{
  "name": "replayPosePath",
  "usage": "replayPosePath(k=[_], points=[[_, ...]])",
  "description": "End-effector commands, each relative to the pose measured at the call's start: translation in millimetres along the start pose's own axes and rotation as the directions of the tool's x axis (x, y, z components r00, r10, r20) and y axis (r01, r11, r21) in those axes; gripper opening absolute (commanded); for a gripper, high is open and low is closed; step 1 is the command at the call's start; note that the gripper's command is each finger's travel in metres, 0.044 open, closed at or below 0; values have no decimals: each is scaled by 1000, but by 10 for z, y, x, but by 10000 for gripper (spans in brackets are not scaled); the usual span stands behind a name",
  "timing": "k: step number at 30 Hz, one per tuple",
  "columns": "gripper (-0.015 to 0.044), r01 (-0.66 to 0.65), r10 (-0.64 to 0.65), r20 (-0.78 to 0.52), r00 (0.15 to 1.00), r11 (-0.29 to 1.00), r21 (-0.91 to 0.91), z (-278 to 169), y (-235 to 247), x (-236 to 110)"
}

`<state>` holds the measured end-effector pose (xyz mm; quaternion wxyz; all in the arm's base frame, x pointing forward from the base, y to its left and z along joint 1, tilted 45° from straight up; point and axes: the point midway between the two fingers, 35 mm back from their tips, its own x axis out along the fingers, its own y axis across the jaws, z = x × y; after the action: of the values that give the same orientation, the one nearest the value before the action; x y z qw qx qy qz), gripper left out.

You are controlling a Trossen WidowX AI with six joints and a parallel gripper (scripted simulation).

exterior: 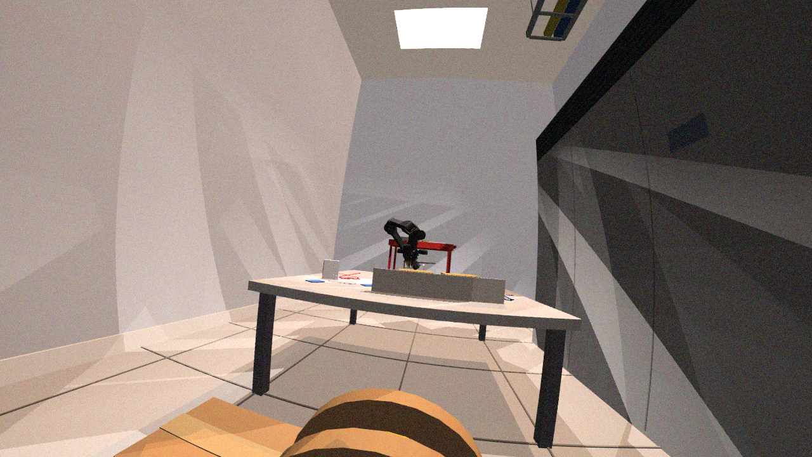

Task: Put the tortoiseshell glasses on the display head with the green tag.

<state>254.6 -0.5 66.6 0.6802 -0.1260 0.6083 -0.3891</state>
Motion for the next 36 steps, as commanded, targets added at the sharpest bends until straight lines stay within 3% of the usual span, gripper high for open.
replayPosePath(k=[1, 7, 36], points=[[0, 10, -11, -5, 1000, 981, -193, -123, 150, 28], [0, 19, -22, -1, 1000, 914, -405, -248, 315, 43], [0, 16, -18, -2, 1000, 912, -411, -223, 344, 301]])
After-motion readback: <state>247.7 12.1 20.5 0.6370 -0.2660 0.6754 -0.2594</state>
